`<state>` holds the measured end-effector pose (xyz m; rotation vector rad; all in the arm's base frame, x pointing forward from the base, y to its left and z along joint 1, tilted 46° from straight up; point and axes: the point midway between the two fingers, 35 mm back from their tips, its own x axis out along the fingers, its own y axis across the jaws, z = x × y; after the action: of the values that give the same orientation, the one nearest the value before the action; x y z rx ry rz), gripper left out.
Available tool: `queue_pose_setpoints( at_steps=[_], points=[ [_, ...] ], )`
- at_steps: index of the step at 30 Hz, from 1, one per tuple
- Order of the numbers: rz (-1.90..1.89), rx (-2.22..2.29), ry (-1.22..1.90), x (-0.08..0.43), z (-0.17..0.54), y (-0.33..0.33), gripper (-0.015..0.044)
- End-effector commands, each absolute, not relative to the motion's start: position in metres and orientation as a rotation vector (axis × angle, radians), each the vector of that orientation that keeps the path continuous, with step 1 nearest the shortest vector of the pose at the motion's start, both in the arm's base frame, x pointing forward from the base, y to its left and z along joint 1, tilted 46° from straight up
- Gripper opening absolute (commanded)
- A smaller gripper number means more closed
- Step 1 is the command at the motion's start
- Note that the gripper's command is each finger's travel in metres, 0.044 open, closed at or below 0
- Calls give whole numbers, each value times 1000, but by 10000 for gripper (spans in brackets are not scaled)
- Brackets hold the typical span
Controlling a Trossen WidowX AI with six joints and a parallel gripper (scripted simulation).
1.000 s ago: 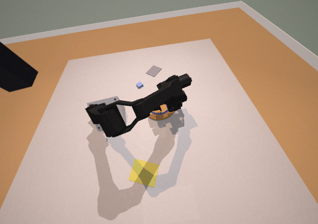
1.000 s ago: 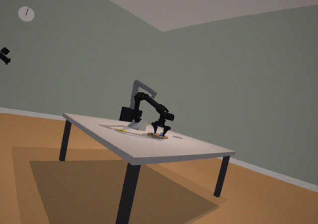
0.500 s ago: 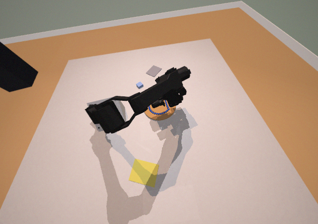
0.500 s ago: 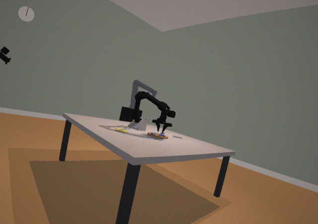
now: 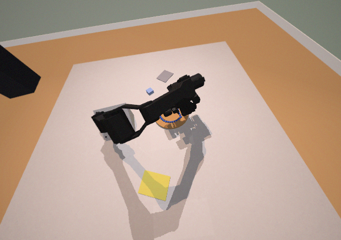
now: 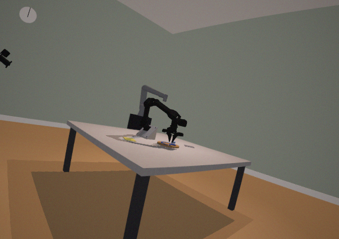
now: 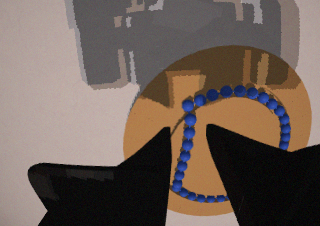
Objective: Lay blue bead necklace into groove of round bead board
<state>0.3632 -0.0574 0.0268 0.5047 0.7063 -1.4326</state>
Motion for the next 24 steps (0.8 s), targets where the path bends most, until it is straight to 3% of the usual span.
queue_pose_setpoints(
  at_steps=[1,18,22,24],
  points=[
    [-1439,494,713,361,20,-64,120],
    [-1442,489,718,359,9,-75,120],
    [-1440,498,716,360,11,-74,15],
    [-1440,498,716,360,11,-74,0]
  ],
)
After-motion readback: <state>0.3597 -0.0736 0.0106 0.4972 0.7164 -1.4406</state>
